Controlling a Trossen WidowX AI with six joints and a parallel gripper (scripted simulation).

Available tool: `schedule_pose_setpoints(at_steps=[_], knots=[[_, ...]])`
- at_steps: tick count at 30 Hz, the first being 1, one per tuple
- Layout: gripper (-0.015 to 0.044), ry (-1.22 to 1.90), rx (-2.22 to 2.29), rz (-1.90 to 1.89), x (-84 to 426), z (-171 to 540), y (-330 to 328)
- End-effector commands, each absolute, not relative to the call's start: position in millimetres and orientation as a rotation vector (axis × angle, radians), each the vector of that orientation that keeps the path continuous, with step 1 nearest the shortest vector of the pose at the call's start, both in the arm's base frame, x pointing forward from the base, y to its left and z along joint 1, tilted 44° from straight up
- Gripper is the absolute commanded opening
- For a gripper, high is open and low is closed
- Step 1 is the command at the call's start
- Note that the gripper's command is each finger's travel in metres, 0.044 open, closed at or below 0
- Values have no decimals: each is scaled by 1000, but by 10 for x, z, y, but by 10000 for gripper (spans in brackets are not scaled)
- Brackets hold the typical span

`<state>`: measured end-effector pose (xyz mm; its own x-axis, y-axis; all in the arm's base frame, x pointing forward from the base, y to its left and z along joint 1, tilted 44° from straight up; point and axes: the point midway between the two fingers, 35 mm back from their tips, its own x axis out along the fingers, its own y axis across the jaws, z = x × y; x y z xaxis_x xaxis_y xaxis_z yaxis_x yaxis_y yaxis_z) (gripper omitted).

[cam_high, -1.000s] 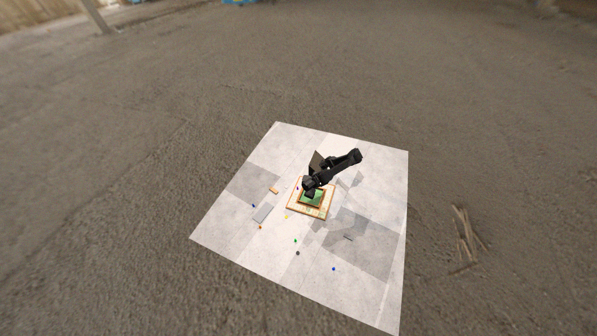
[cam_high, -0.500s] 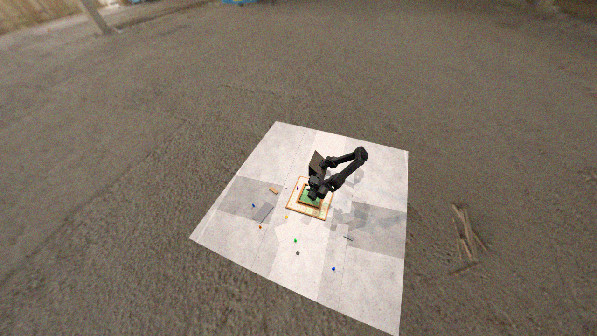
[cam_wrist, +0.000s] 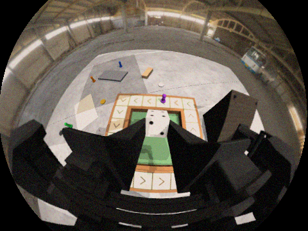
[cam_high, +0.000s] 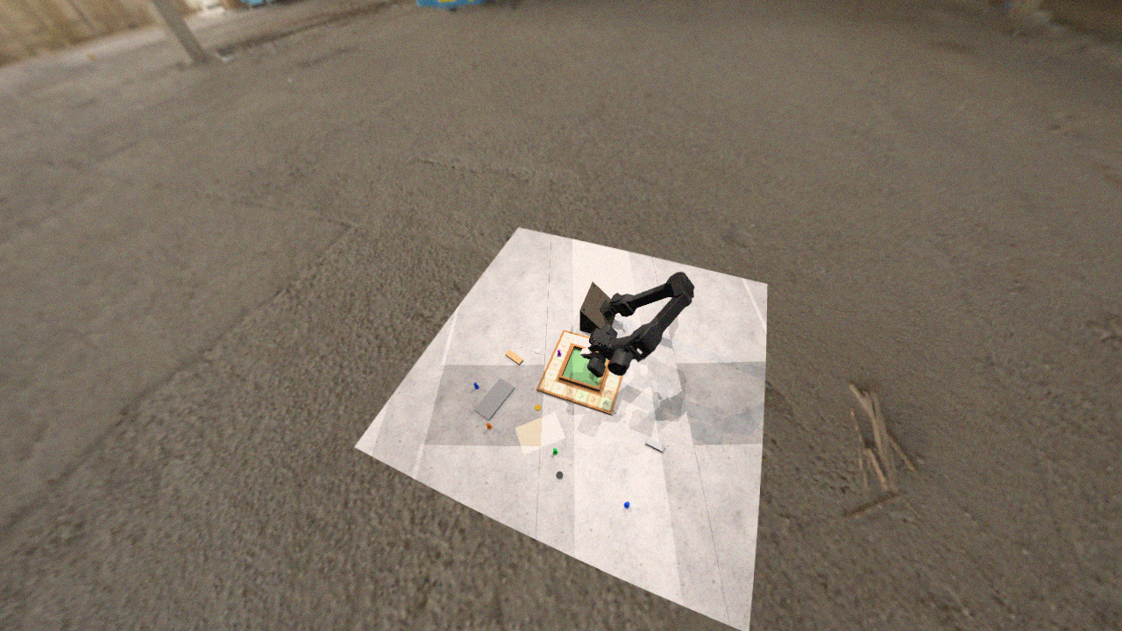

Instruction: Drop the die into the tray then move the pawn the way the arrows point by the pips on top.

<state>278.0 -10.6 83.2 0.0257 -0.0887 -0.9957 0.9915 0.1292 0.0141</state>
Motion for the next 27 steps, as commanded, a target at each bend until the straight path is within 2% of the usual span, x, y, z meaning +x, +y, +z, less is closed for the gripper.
schedule_pose_setpoints(at_steps=[1,9,18,25,27], knots=[[0,1187,1058,-1141,2780,832,-106],[0,1187,1058,-1141,2780,832,-106],[236,1187,1058,-1142,2783,848,-121],[420,1186,1052,-1152,2812,1119,-381],[440,1260,1074,-1135,2795,1048,-367]])
